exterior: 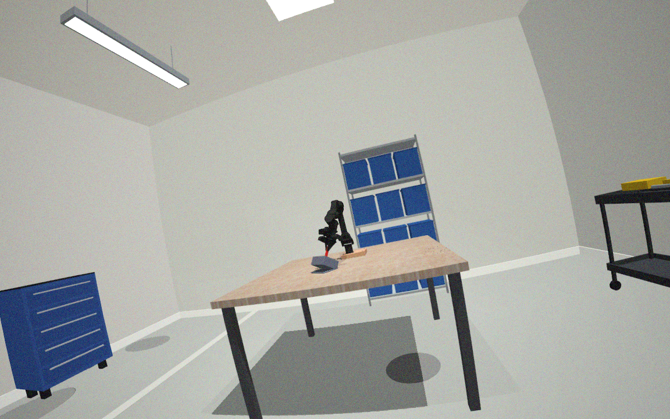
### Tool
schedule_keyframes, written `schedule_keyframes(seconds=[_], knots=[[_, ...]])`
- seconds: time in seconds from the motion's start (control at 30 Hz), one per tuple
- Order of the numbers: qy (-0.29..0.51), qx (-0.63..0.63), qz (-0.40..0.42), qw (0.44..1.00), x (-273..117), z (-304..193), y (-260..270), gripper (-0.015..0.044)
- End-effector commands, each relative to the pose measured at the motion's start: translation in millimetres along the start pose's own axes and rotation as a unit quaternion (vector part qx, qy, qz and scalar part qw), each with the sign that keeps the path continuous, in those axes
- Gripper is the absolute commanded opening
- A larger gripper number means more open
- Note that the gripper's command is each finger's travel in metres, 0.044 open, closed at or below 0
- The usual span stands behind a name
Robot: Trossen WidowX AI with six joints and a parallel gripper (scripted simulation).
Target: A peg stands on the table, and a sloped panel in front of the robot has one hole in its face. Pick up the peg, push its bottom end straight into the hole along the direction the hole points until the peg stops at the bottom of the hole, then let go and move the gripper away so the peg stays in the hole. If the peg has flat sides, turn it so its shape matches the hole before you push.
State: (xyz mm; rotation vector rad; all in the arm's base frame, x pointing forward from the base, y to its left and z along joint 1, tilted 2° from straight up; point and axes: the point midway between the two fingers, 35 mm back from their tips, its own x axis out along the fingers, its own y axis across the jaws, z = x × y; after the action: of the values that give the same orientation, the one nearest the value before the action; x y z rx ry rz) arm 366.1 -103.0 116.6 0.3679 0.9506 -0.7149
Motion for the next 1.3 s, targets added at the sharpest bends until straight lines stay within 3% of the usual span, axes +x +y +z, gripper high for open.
schedule_keyframes(seconds=[0.0,1.27], knots=[[0.000,0.001,-0.001,1.000,0.3,-1.5,-0.5,0.0000],[0.000,0.001,-0.001,1.000,20.8,-3.6,0.0,0.0000]])
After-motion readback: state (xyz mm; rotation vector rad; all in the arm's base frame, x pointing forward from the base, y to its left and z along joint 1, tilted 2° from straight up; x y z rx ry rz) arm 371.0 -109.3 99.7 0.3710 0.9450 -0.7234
